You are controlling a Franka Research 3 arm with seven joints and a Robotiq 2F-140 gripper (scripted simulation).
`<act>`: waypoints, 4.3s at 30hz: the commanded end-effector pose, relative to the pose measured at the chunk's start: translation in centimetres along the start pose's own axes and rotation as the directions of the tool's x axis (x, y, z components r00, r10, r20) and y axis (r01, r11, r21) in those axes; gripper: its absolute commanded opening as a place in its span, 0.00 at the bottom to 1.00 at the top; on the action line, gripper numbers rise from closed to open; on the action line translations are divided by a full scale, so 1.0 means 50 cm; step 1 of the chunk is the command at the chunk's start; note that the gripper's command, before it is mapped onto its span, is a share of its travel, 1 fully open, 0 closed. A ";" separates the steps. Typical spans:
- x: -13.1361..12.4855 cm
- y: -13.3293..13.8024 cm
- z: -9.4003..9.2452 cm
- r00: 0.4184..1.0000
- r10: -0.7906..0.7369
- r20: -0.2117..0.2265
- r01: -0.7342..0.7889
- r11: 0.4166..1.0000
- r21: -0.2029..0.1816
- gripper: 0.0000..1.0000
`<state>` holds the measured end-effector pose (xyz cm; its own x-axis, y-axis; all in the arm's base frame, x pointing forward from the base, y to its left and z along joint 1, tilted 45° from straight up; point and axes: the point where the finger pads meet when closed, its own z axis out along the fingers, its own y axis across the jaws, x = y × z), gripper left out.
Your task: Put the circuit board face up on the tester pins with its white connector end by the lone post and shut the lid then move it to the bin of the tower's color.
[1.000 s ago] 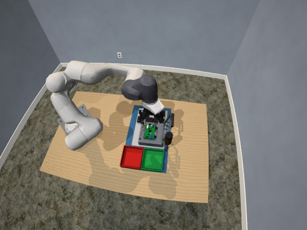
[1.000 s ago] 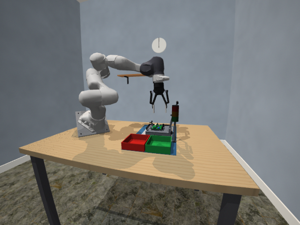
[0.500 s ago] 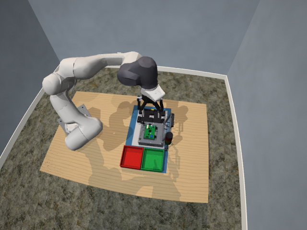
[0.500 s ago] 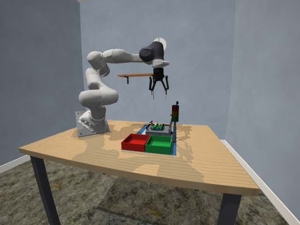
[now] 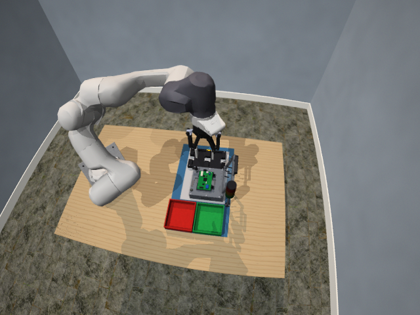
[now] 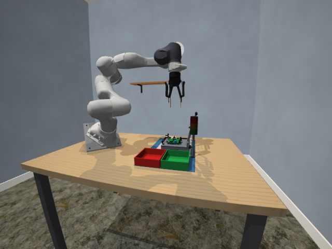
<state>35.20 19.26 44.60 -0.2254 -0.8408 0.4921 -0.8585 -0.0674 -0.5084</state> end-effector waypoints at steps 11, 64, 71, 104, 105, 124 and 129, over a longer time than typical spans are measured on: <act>0.003 0.004 0.000 1.000 0.013 -0.003 -0.013 1.000 -0.008 0.30; 0.007 -0.288 0.003 1.000 0.013 -0.003 -0.013 1.000 -0.008 0.30; 0.007 -0.288 0.005 1.000 0.013 -0.003 -0.013 1.000 -0.008 0.30; 0.007 -0.288 0.012 1.000 0.013 -0.003 -0.013 1.000 -0.008 0.30; 0.007 -0.288 0.012 1.000 0.013 -0.003 -0.013 1.000 -0.008 0.30; 0.007 -0.289 0.056 1.000 0.013 -0.003 -0.013 1.000 -0.008 0.30; 0.007 -0.289 0.083 1.000 0.013 -0.003 -0.013 1.000 -0.008 0.30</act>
<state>48.74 17.90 49.38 -0.2468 -0.8394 0.4842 -0.8636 -0.0361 -0.5028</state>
